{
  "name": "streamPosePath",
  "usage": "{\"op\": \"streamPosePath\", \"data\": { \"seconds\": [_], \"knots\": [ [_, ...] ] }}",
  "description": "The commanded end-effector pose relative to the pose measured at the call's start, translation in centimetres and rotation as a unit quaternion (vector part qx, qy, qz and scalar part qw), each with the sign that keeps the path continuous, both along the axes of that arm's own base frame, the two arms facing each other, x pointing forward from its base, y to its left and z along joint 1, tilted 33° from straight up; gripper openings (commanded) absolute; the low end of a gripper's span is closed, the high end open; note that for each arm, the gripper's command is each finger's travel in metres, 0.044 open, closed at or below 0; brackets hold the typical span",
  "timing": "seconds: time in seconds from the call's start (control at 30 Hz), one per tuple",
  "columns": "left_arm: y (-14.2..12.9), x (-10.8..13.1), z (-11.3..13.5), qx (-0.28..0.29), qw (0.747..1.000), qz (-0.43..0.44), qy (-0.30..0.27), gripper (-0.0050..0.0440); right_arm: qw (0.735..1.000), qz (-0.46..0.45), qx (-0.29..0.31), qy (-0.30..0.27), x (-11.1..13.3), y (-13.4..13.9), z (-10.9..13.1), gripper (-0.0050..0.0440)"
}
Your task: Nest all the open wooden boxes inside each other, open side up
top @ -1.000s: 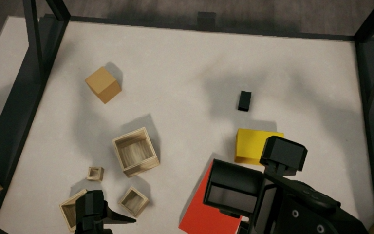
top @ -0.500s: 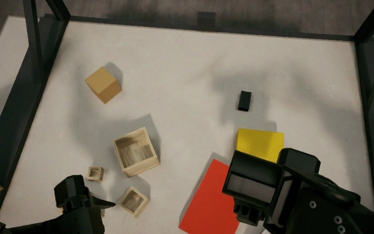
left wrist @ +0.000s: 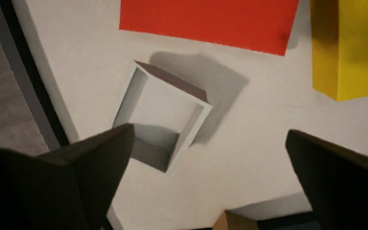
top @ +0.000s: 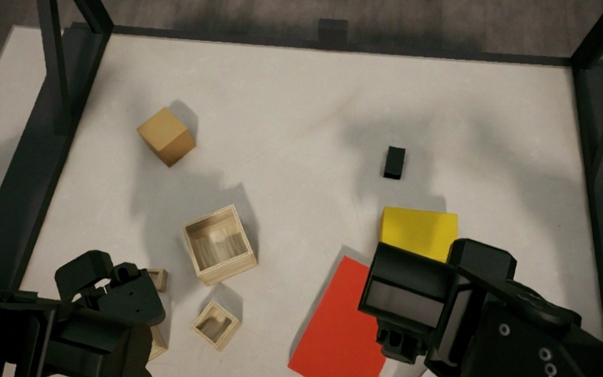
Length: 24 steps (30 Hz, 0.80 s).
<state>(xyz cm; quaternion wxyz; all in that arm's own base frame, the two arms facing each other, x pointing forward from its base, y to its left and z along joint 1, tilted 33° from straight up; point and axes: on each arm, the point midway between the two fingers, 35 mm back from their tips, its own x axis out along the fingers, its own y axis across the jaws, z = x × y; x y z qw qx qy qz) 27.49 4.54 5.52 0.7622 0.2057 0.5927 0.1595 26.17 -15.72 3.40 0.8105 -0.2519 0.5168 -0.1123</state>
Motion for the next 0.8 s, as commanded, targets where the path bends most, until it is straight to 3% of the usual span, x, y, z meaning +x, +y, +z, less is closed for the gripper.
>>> {"op": "streamPosePath", "data": {
  "seconds": [0.0,0.1,0.27,0.77],
  "knots": [
    [-0.1,0.2,0.5,0.000,1.000,0.000,-0.009,0.0400,0.999,-0.016,-0.011,0.045,-0.5,0.4,-0.2,0.0000],
    [-0.1,0.2,0.5,0.000,1.000,0.000,-0.009,0.0400,0.994,-0.017,-0.024,0.103,-1.9,1.0,-0.8,0.0000],
    [-0.1,0.2,0.5,0.000,1.000,0.000,-0.009,0.0400,0.994,-0.017,-0.025,0.104,-2.0,1.0,-0.8,0.0000],
    [-0.1,0.2,0.5,0.000,1.000,0.000,-0.009,0.0400,0.994,-0.015,-0.021,0.110,-1.5,-0.7,-4.3,-0.0003]
  ]
}}
